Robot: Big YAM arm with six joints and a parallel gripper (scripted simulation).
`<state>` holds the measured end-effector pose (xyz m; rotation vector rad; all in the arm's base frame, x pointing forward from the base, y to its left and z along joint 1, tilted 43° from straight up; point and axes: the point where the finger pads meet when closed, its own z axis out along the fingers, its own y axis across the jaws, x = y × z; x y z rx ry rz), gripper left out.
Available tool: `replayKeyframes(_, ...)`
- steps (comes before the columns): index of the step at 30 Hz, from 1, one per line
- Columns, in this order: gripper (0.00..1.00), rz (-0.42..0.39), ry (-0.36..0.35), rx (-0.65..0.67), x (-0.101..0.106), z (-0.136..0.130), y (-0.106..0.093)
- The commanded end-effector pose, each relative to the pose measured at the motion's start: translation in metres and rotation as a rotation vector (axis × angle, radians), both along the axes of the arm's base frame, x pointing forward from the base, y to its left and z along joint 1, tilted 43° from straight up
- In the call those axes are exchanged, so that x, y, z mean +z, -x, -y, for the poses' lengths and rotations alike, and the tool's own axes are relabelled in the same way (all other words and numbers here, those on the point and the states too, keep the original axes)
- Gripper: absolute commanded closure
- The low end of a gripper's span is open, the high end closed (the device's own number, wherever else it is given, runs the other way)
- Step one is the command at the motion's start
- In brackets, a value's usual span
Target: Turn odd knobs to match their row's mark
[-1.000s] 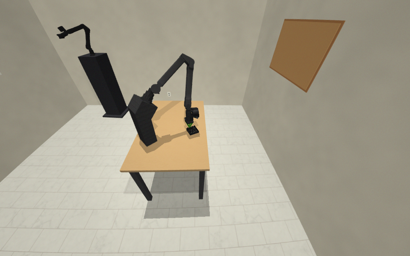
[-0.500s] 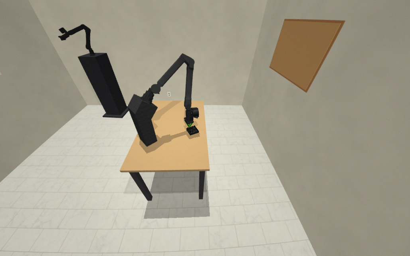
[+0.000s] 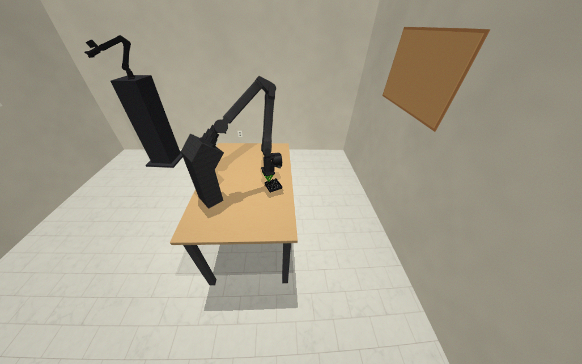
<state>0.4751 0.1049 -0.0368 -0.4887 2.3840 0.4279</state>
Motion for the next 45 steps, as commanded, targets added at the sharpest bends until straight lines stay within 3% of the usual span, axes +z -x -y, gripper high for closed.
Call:
replayKeyframes(1,0.82,0.027,0.000,-0.008,0.013,0.007,-0.009)
replayKeyframes(23,0.82,0.013,-0.002,0.002,-0.001,-0.003,-0.008)
replayKeyframes(45,0.82,0.012,-0.006,0.002,-0.018,-0.016,-0.021)
